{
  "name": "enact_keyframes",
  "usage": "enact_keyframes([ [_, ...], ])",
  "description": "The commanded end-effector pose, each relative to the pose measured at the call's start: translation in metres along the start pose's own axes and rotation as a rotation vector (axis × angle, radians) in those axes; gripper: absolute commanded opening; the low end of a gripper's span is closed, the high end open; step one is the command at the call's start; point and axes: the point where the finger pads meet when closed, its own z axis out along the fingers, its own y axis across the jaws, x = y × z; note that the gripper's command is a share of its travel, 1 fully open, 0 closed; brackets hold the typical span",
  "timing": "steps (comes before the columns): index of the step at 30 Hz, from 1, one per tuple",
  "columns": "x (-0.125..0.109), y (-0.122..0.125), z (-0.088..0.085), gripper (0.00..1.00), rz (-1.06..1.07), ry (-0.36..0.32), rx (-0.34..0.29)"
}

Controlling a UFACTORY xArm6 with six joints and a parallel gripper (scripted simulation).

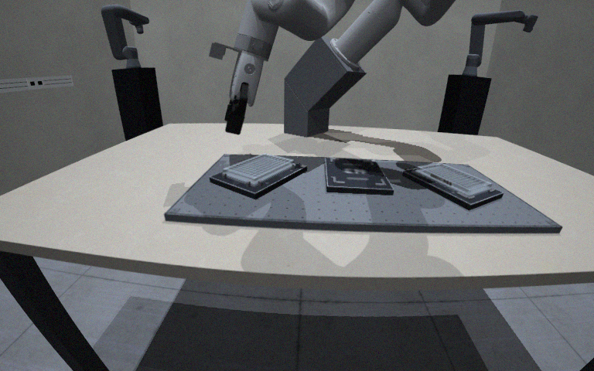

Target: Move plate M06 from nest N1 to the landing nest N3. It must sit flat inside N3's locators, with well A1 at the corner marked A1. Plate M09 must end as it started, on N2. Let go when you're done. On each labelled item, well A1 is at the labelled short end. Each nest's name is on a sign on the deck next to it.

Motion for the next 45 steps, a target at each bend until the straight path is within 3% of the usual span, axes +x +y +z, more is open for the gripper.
enact_keyframes([
  [1, 0.000, -0.019, -0.006, 1.00, -0.086, -0.032, 0.032],
  [24, -0.017, -0.086, -0.041, 1.00, -0.511, -0.189, 0.150],
  [30, -0.028, -0.103, -0.061, 1.00, -0.686, -0.259, 0.182],
  [45, -0.028, -0.103, -0.061, 1.00, -0.686, -0.259, 0.182],
])
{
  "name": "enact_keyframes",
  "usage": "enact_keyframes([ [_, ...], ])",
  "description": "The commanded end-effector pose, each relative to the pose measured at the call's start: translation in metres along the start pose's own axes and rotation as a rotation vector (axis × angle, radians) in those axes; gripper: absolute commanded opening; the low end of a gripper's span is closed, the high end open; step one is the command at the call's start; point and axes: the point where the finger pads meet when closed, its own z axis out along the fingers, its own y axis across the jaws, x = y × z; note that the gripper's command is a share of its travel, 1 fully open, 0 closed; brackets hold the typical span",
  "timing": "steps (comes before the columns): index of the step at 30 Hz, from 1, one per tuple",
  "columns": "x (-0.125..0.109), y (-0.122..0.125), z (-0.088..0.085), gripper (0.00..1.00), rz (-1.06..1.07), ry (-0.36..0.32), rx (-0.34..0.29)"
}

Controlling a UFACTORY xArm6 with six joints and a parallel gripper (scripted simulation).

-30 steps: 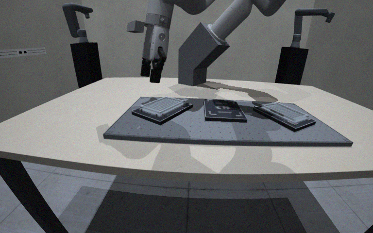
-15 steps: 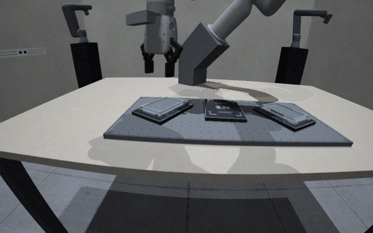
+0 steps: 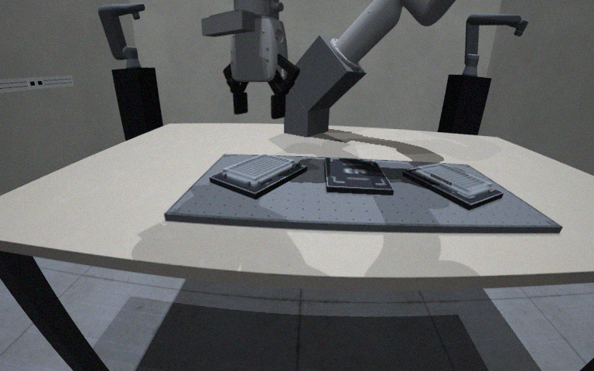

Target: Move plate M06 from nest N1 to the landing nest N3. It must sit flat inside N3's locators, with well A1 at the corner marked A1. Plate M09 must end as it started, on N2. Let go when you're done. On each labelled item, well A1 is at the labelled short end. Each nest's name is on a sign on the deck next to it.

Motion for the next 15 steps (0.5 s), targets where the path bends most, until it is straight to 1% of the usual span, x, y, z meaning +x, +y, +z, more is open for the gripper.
enact_keyframes([
  [1, 0.001, 0.000, -0.001, 1.00, -0.001, 0.003, -0.001],
  [11, 0.001, 0.000, 0.016, 1.00, -0.001, 0.003, -0.001],
  [15, 0.001, 0.000, 0.019, 1.00, -0.001, 0.003, -0.001],
])
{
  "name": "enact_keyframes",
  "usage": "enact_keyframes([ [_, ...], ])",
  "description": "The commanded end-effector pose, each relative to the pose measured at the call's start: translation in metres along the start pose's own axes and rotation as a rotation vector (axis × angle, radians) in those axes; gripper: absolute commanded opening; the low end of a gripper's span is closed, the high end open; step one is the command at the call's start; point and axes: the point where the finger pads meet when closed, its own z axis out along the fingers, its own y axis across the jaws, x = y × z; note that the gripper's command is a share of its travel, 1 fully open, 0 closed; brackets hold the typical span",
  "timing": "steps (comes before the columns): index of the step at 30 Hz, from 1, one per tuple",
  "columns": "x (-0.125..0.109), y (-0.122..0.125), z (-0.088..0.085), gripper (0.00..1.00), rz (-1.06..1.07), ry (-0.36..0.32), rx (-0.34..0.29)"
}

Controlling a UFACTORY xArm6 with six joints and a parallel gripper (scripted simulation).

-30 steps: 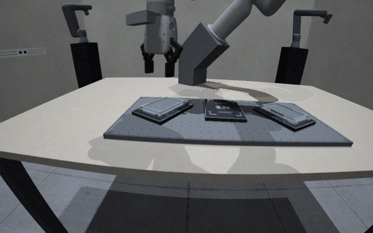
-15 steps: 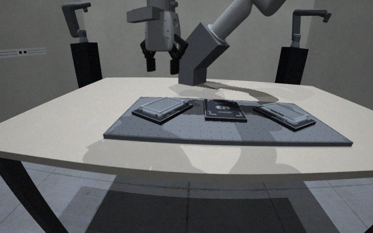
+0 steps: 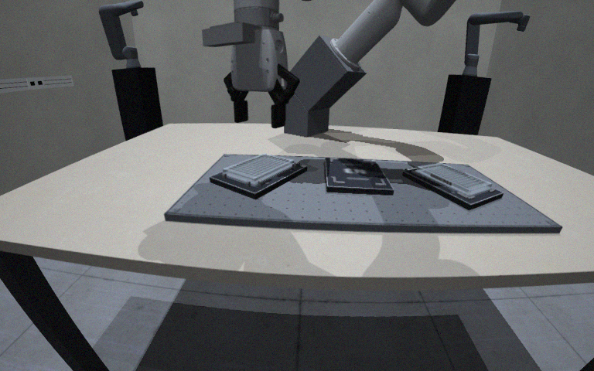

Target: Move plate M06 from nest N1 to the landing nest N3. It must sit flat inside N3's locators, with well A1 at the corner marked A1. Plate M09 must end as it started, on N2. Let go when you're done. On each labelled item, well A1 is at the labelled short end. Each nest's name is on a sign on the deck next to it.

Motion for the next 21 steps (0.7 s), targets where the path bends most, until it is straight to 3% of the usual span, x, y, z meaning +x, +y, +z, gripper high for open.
enact_keyframes([
  [1, 0.001, 0.000, 0.004, 1.00, -0.001, 0.003, 0.000],
  [21, 0.001, 0.000, 0.035, 1.00, -0.001, 0.003, 0.000],
])
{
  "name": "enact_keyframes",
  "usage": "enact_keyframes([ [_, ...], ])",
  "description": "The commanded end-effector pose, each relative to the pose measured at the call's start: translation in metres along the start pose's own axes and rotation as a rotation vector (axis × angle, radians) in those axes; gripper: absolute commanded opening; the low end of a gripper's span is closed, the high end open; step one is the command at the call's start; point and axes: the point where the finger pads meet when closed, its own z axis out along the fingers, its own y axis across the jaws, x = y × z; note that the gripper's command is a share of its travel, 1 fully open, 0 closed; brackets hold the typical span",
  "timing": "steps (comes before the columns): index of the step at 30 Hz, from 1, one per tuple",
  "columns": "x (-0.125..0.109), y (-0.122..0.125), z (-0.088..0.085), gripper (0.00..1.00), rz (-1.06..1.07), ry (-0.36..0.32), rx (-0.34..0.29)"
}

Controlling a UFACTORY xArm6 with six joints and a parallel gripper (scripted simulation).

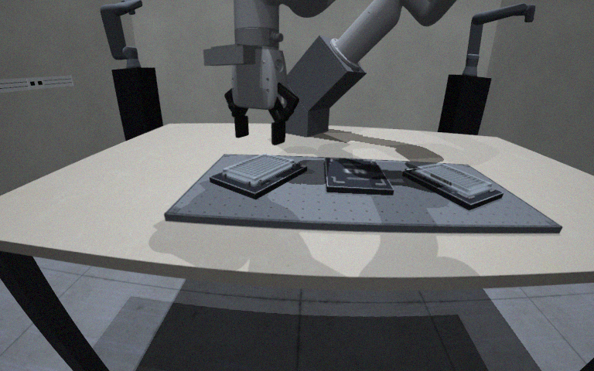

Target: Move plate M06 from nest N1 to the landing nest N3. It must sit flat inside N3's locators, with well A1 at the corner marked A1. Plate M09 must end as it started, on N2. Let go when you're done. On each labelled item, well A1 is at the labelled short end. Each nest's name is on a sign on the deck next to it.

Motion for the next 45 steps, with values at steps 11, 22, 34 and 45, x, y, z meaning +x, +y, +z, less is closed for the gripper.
enact_keyframes([
  [11, 0.001, 0.000, 0.019, 1.00, 0.000, 0.002, 0.000],
  [22, 0.001, 0.000, 0.034, 1.00, 0.000, 0.002, 0.000],
  [34, 0.001, 0.000, 0.034, 1.00, 0.000, 0.002, 0.000],
  [45, 0.001, 0.000, 0.040, 1.00, 0.000, 0.002, 0.000],
])
